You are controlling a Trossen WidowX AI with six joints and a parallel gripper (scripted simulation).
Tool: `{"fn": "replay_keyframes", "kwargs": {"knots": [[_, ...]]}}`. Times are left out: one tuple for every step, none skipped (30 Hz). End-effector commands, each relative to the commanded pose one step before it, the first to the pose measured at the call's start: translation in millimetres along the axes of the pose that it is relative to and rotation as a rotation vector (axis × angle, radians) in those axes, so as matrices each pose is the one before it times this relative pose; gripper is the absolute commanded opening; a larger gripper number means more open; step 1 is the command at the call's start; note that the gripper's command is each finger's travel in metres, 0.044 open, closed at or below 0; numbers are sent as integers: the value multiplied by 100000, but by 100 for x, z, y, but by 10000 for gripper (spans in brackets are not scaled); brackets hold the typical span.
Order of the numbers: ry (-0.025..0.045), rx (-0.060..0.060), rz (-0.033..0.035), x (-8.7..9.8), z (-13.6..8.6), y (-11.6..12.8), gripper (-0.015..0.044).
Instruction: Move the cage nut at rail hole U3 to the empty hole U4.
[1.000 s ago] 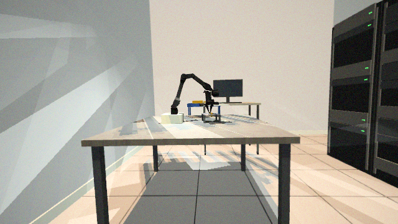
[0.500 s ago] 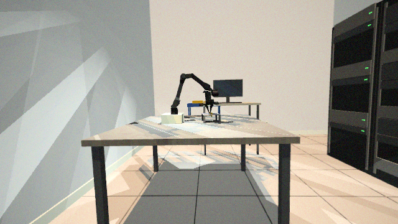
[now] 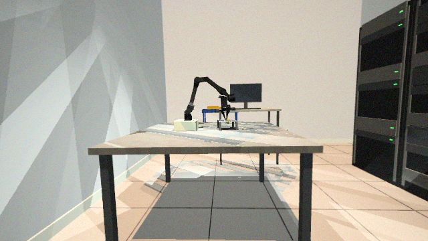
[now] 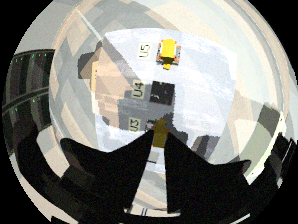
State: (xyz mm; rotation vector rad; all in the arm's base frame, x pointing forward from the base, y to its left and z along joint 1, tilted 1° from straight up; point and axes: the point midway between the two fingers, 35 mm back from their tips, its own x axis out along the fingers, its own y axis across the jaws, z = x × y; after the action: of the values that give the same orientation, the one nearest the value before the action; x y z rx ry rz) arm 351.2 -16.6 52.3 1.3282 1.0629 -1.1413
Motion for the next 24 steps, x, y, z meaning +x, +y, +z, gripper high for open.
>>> {"fn": "replay_keyframes", "kwargs": {"knots": [[31, 488, 360, 13, 18, -87, 38], [2, -1, 118, 0, 1, -5, 38], [2, -1, 149, 0, 1, -6, 38], [3, -1, 180, 0, 1, -8, 38], [3, -1, 196, 0, 1, -8, 38], [3, -1, 183, 1, 0, -8, 38], [3, -1, 182, 1, 0, -8, 38], [3, -1, 182, 1, 0, -8, 38], [3, -1, 182, 1, 0, -8, 38], [3, -1, 182, 1, 0, -8, 38], [3, -1, 182, 1, 0, -8, 38], [0, 0, 30, 0, 0, -1, 38], [1, 0, 60, 0, 0, -3, 38], [1, -1, 84, 0, 0, -3, 38], [1, -1, 108, 0, 0, -5, 38], [1, -1, 135, 0, 0, -6, 38], [2, -1, 164, -1, 0, -7, 38], [0, 0, 32, 0, 0, -1, 38], [0, 0, 58, 0, 0, -2, 38], [1, -1, 86, 0, 0, -3, 38], [1, -1, 116, 0, 0, -5, 38], [1, -1, 147, 0, -1, -6, 38], [1, -1, 179, 0, -2, -6, 38], [1, -1, 198, 0, -2, -7, 38]]}}
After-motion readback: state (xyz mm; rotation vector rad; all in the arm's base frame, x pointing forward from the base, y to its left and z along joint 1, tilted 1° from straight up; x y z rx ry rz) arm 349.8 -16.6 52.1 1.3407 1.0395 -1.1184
